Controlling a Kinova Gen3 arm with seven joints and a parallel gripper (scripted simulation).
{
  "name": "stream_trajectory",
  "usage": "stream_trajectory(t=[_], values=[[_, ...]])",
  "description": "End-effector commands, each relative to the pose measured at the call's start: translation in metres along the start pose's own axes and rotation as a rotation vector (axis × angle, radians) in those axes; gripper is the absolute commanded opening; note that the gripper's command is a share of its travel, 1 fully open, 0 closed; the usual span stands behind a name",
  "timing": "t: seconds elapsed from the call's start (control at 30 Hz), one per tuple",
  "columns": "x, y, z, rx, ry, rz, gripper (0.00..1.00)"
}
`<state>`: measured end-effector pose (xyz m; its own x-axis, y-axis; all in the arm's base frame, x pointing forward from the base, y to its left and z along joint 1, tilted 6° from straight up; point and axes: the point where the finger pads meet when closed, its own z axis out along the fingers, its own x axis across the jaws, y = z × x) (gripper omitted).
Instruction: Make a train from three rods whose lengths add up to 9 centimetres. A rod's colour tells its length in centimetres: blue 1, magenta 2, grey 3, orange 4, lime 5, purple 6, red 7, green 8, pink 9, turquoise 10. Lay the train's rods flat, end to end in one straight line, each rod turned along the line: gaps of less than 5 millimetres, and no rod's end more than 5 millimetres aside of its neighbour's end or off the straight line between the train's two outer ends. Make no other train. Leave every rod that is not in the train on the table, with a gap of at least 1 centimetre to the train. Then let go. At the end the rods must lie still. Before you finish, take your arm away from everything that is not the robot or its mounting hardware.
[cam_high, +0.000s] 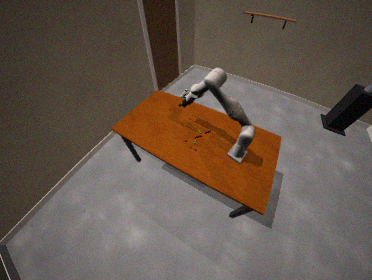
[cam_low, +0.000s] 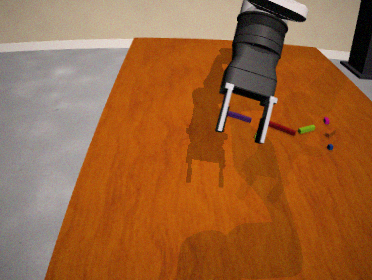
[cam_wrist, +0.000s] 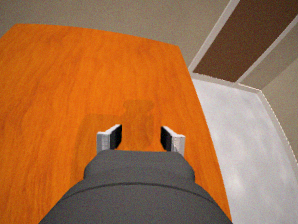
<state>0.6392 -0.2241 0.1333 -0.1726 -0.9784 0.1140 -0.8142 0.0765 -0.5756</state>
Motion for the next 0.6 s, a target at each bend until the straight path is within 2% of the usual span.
stream_trajectory(t=[0.0, 0.33, 0.37, 0.57], values=[[-0.006, 0.01, -0.003, -0.02, -0.007, 0.033, 1.0], [-0.006, 0.01, -0.003, -0.02, -0.007, 0.033, 1.0], [-0.011, 0.023, -0.006, -0.044, -0.013, 0.066, 1.0], [-0.011, 0.023, -0.006, -0.044, -0.013, 0.066, 1.0]])
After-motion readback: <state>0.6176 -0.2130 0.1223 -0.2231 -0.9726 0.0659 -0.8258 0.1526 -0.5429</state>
